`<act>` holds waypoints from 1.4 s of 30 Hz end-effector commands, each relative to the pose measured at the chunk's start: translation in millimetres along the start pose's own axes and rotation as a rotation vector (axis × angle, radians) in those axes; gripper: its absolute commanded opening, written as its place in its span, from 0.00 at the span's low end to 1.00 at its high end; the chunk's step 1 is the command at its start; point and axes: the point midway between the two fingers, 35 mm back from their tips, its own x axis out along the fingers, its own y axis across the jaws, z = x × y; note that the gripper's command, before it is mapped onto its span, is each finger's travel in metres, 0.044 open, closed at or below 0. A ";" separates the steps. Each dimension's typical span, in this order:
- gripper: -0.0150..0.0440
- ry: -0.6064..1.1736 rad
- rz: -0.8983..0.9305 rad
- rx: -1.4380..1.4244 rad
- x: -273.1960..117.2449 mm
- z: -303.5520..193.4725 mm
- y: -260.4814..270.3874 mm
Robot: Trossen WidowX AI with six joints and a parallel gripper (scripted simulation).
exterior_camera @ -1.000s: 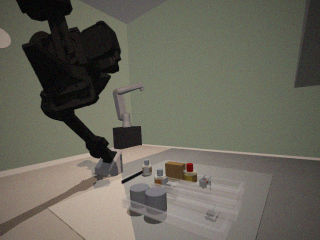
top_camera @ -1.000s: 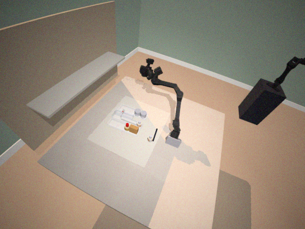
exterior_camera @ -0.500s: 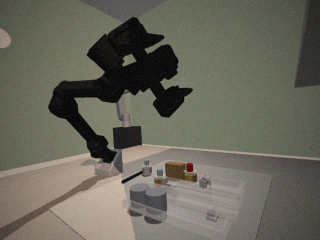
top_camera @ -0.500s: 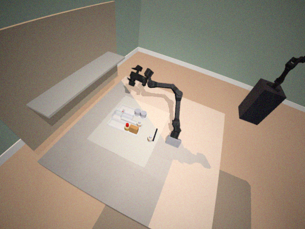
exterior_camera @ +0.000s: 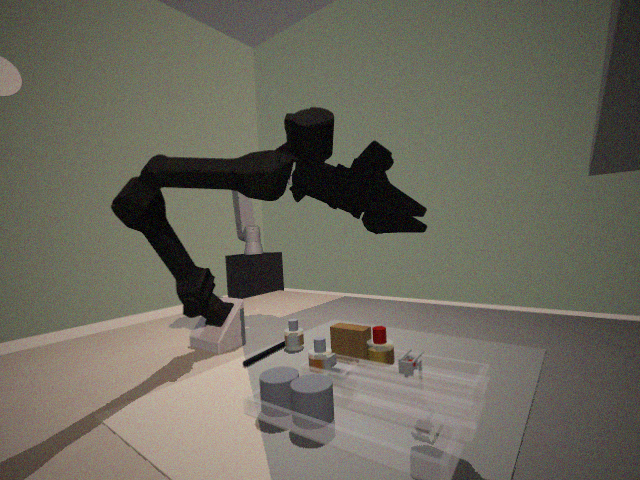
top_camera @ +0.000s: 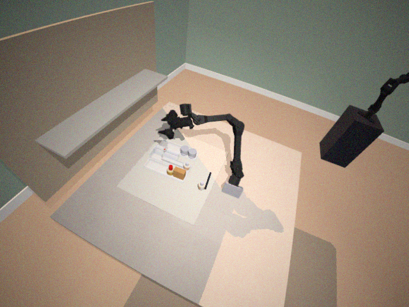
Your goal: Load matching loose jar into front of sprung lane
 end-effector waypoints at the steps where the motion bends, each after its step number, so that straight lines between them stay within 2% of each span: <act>1: 1.00 0.107 0.175 0.117 -8.1 -14.7 75.0; 8: 1.00 0.334 0.349 0.270 -41.8 -47.9 165.3; 15: 1.00 0.620 0.395 0.376 -91.3 -94.6 229.9; 21: 1.00 0.874 0.314 0.429 -140.8 -140.4 261.2; 28: 1.00 1.117 0.061 0.447 -199.4 -192.0 268.7; 33: 1.00 1.142 0.011 0.445 -209.8 -201.4 260.5; 40: 1.00 1.142 0.011 0.445 -208.8 -203.1 261.1; 42: 1.00 1.142 0.011 0.446 -201.5 -216.9 265.5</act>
